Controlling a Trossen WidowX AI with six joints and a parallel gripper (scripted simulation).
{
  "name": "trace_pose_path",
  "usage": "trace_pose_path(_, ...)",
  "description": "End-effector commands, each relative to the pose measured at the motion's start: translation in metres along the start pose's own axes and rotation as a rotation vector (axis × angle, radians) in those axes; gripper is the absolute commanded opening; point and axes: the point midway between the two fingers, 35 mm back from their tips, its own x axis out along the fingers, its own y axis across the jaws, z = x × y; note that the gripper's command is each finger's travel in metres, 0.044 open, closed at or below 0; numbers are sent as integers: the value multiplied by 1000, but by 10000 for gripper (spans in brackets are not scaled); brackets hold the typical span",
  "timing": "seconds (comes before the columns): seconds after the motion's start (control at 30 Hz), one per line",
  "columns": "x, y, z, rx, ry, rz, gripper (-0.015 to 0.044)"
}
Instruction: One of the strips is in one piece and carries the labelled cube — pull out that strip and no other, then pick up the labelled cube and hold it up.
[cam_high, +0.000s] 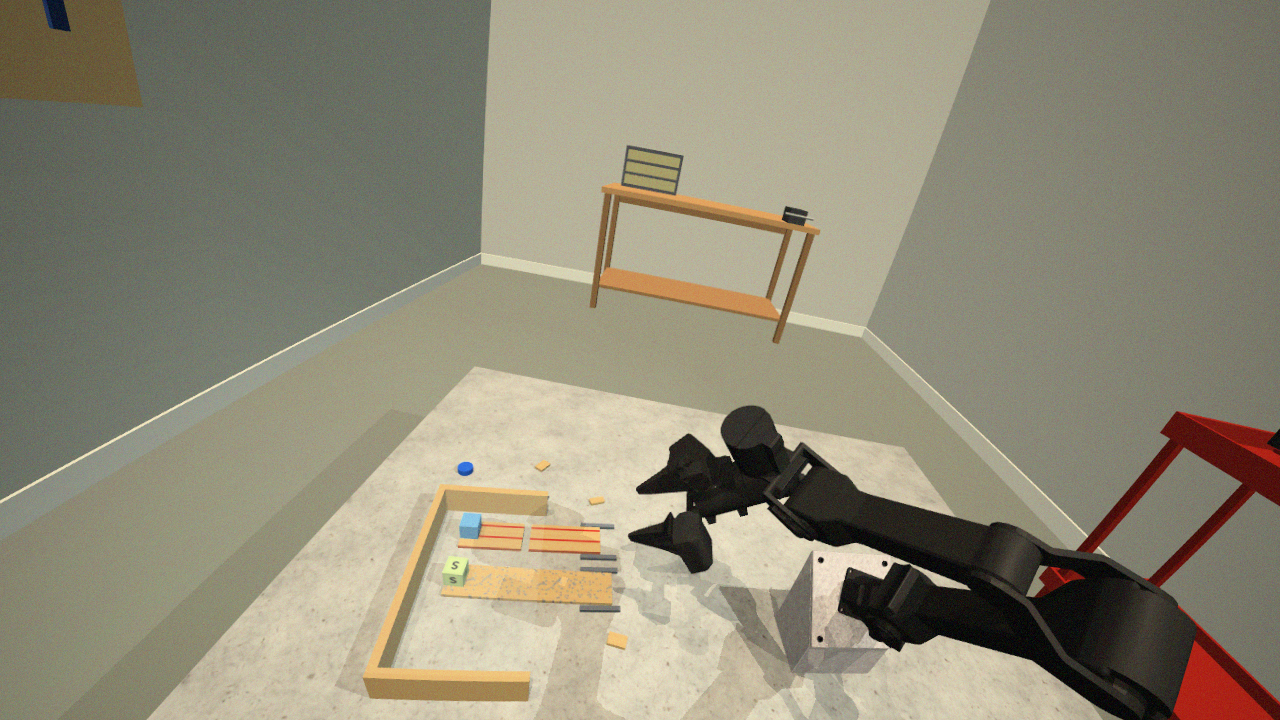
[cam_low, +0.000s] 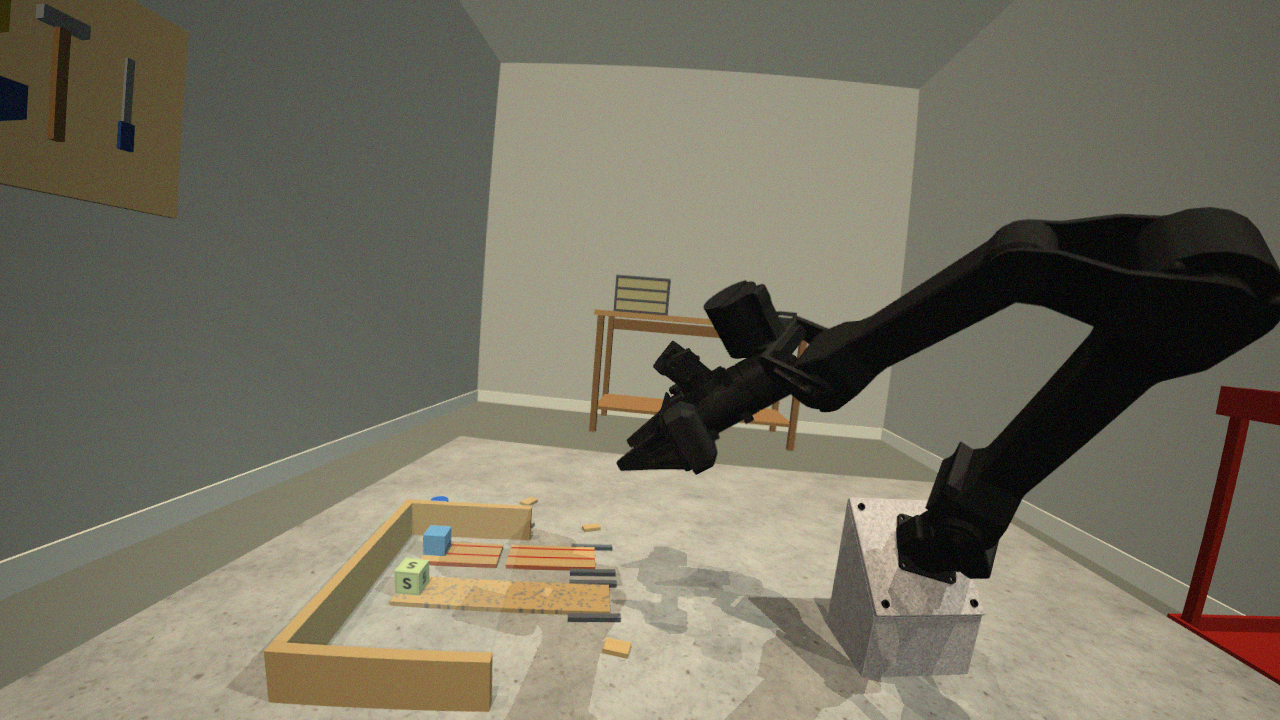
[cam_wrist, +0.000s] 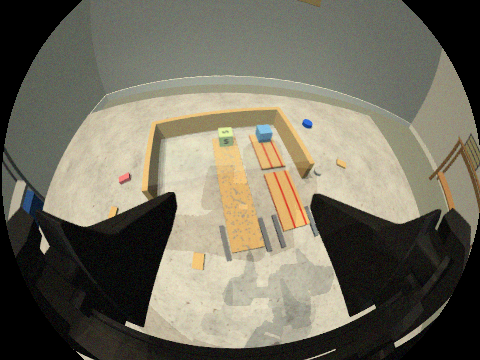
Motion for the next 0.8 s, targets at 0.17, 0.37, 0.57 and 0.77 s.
trace_pose_path(0.17, 18, -4, 0, -4, 97, -3, 295)
trace_pose_path(0.37, 58, -16, -4, -53, 336, -14, 137)
trace_pose_path(0.57, 90, -18, -25, -109, 610, 13, 0)
trace_pose_path(0.77, 110, -15, -48, -162, 867, 78, 0)
